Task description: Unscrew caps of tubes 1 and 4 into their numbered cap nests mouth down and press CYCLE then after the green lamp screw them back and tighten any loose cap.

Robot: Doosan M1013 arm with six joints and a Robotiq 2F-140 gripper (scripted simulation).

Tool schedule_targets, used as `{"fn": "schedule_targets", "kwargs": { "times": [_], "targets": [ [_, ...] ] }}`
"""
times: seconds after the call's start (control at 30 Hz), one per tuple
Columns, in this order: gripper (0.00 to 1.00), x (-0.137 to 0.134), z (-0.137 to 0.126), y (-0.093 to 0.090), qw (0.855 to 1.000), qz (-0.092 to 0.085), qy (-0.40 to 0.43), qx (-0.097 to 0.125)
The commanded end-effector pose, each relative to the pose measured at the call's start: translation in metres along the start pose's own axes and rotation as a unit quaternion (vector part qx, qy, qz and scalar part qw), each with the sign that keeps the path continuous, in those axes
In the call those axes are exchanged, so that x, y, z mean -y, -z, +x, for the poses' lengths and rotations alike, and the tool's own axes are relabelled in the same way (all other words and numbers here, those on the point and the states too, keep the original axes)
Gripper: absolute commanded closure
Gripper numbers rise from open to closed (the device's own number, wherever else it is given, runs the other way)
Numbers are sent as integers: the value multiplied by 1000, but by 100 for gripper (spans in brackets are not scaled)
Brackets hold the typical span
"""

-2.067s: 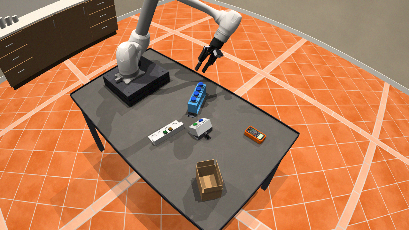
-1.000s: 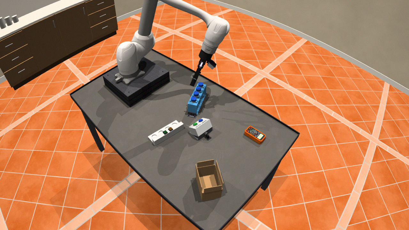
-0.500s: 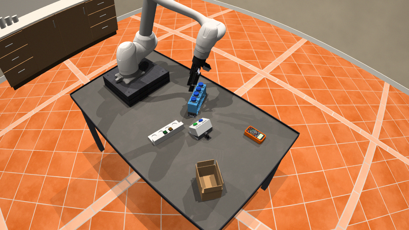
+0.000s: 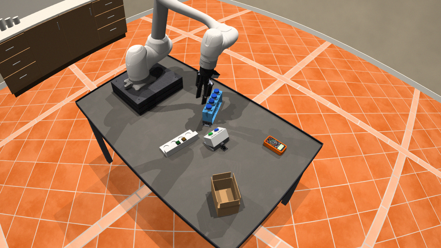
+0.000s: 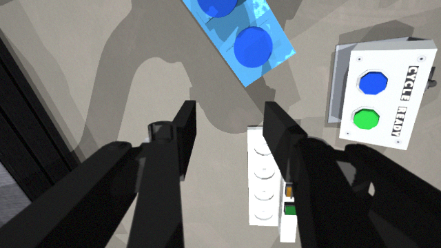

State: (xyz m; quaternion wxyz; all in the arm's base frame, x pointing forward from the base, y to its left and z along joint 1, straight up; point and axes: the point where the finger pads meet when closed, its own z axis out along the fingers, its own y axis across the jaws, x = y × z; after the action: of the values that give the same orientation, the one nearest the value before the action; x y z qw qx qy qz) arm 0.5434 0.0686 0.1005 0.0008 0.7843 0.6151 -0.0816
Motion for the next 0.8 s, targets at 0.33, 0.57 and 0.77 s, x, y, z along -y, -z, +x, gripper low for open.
{"fn": "schedule_targets", "kwargs": {
  "times": [0.33, 0.57, 0.77],
  "targets": [
    [59, -9, -32, -15, 982, -30, 185, -36],
    [59, -14, -51, -23, 955, -55, 287, -46],
    [59, -14, -51, -23, 945, -64, 317, -47]
  ]
}}
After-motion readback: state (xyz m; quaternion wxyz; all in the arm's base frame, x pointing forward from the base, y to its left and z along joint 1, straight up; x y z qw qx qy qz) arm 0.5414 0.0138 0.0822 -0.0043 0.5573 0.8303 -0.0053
